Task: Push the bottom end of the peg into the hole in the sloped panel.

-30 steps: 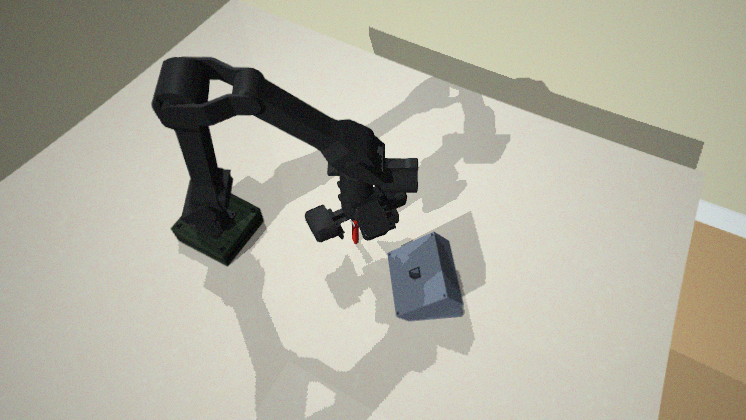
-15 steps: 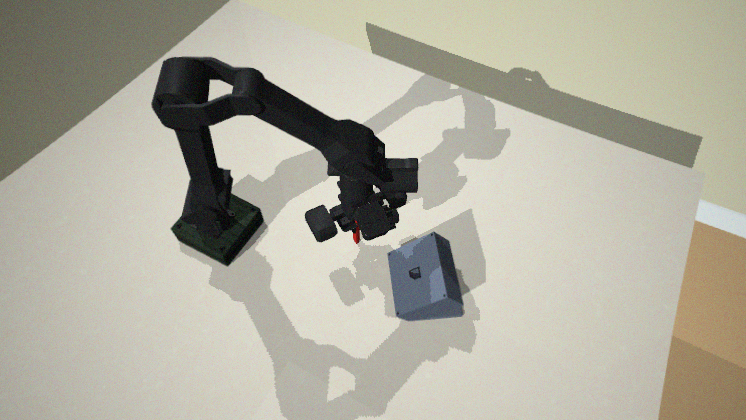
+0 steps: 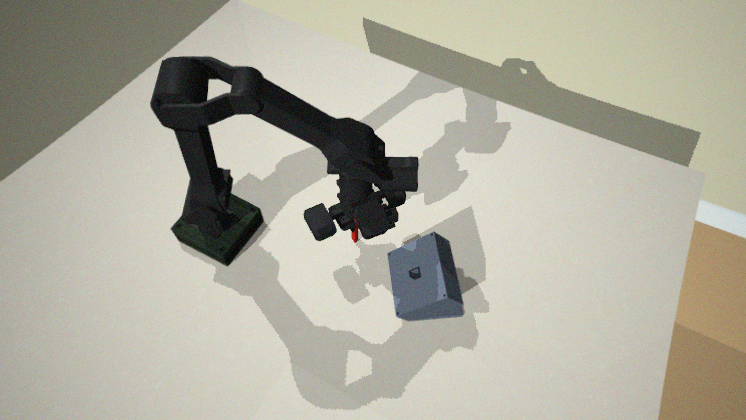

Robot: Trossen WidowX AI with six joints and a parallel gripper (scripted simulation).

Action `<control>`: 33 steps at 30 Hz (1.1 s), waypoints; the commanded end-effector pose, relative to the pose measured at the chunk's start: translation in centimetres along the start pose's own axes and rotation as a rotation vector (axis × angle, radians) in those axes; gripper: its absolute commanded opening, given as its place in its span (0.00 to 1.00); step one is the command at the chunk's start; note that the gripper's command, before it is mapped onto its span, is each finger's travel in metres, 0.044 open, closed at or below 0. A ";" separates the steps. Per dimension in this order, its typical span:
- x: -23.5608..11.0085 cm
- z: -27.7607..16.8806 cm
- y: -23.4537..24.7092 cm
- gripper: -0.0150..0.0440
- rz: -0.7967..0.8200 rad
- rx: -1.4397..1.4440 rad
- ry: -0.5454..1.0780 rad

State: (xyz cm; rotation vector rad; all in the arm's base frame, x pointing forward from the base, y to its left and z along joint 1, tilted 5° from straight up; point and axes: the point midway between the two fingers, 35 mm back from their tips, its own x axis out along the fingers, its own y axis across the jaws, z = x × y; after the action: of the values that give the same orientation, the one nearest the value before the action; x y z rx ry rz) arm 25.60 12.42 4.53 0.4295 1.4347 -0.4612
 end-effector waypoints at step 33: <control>-7.6 0.7 0.1 0.25 0.063 0.177 0.007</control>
State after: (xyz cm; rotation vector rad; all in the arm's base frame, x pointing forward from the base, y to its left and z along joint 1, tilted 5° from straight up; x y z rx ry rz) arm 25.69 12.56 12.36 0.5699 1.3903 -0.5165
